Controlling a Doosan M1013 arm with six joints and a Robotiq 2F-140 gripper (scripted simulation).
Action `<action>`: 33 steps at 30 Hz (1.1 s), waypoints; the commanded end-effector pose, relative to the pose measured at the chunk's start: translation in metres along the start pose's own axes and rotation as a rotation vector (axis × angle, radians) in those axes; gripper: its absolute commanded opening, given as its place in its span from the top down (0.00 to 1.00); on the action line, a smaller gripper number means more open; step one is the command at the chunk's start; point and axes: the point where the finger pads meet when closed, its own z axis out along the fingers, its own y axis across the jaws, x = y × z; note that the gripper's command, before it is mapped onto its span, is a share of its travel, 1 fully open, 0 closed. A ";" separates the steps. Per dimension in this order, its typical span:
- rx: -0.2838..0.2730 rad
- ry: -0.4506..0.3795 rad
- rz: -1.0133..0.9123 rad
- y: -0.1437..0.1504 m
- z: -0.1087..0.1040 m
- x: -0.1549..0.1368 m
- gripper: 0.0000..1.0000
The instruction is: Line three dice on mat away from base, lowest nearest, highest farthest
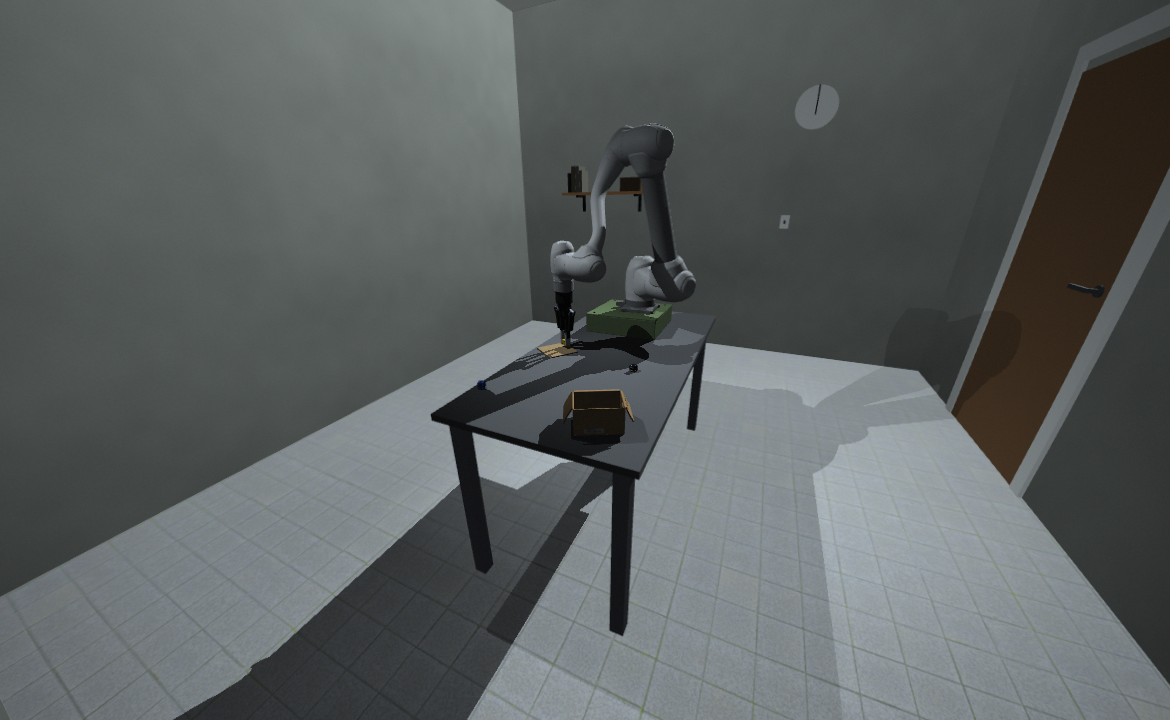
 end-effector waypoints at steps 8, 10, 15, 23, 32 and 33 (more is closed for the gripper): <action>0.000 0.001 0.000 0.000 0.007 0.001 0.79; 0.000 0.001 0.000 0.000 0.007 0.001 0.79; 0.000 0.001 0.000 0.000 0.007 0.001 0.79; 0.000 0.001 0.000 0.000 0.007 0.001 0.79; 0.000 0.001 0.000 0.000 0.007 0.001 0.79; 0.000 0.001 0.000 0.000 0.007 0.001 0.79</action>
